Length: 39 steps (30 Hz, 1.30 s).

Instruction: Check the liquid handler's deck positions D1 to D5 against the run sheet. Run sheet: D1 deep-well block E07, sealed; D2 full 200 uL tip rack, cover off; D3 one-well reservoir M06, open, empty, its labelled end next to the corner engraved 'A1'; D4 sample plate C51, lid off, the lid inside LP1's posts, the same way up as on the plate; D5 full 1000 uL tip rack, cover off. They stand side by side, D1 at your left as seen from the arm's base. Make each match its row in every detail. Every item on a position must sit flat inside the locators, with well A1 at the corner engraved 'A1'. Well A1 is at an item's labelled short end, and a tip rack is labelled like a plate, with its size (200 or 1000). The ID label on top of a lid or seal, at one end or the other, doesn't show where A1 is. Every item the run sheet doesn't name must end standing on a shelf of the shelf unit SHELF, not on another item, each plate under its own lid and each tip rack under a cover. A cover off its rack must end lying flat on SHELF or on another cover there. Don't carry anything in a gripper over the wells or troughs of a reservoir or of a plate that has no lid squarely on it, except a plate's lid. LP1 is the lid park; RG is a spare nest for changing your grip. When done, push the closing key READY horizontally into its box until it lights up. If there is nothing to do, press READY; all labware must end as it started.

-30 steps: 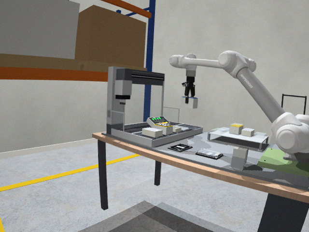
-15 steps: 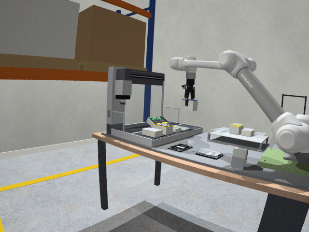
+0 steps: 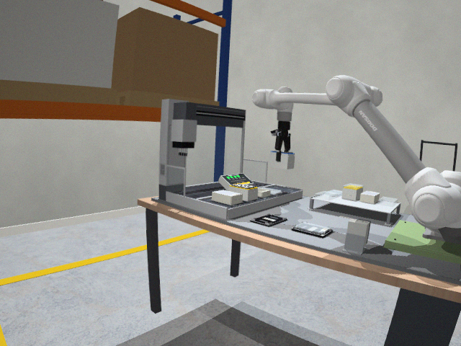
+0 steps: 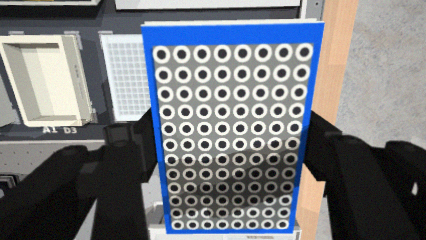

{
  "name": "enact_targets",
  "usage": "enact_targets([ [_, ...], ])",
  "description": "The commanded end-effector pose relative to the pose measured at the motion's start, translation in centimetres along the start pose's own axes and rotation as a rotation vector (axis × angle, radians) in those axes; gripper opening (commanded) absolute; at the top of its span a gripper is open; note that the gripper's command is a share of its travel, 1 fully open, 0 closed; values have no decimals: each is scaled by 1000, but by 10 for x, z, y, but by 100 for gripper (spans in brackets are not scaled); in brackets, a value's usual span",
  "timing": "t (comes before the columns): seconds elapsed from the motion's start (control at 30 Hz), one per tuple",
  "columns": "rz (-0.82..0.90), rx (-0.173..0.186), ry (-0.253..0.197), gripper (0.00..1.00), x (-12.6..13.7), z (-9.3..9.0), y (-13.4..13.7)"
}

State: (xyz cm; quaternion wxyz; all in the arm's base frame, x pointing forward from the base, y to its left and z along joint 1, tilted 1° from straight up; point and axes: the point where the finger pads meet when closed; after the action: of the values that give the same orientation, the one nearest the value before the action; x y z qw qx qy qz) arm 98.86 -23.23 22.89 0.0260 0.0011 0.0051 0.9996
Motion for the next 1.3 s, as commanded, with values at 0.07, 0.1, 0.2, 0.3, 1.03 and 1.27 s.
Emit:
enact_targets([
  [0.07,0,0,2,10,0,-7,0],
  [0.1,0,0,2,10,0,-9,0],
  [0.2,0,0,2,10,0,-14,0],
  [0.3,0,0,2,10,0,-15,0],
  [1.03,0,0,2,10,0,-49,0],
  [1.27,0,0,2,10,0,-60,0],
])
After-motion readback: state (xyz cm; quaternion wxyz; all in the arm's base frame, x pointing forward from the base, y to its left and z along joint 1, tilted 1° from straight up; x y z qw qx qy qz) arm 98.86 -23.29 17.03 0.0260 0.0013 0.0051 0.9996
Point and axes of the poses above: the point where the finger pads meet when closed, its own z axis back along the fingers, its own y axis across the jaws, x = y × z, and after that the axes turned 3 degrees about -z, right-handed
